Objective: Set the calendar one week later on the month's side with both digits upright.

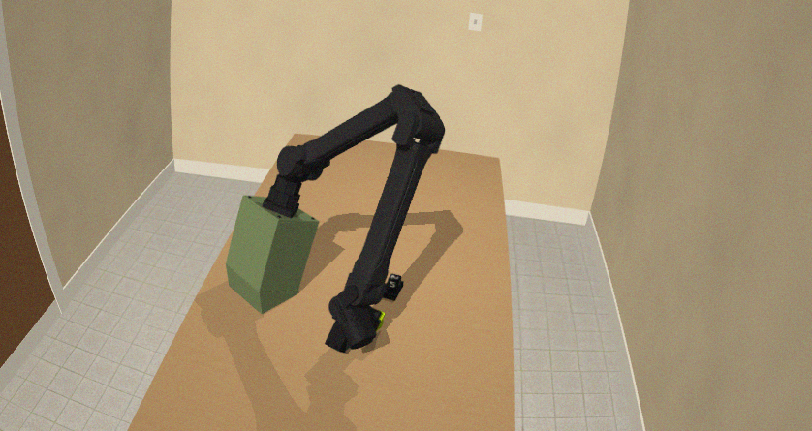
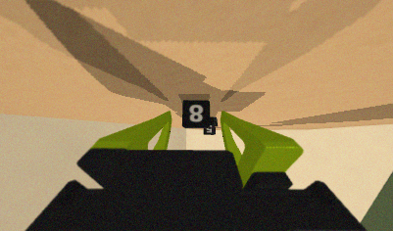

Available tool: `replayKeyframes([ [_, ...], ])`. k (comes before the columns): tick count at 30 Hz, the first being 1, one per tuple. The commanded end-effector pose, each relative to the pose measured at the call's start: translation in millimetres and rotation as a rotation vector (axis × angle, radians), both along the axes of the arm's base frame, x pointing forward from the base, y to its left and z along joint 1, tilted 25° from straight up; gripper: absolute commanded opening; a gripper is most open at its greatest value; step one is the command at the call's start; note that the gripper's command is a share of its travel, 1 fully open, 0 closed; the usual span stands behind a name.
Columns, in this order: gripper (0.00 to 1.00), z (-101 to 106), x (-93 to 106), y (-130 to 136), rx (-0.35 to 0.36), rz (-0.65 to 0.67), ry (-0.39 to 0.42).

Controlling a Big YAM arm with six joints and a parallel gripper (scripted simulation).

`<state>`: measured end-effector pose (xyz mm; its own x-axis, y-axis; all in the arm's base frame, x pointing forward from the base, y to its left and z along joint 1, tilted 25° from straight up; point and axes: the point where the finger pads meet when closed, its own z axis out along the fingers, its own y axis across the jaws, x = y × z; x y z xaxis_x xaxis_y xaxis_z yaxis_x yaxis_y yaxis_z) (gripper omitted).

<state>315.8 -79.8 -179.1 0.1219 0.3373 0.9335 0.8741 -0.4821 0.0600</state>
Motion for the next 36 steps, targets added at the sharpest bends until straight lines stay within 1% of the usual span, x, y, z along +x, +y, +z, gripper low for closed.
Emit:
replayKeyframes([
  [1,0.63,-2,2.3,4,0.004,0.010,0.003],
  [10,0.63,0,2.6,3,0.003,0.011,0.002],
  [13,0.63,10,5.0,-5,-0.013,0.005,-0.019],
  [16,0.63,11,3.2,-7,-0.013,-0.003,-0.017],
  [20,0.63,19,-1.9,-12,-0.011,-0.012,-0.012],
  [26,0.63,36,-4.7,-20,-0.016,-0.012,-0.017],
  [31,0.63,53,-11.4,-24,-0.012,-0.012,-0.013],
  [33,0.63,53,-11.4,-24,-0.012,-0.012,-0.013],
  [34,0.63,55,-8.0,-30,-0.021,-0.012,-0.021],
  [36,0.63,61,-11.5,-30,-0.017,-0.012,-0.017],
])
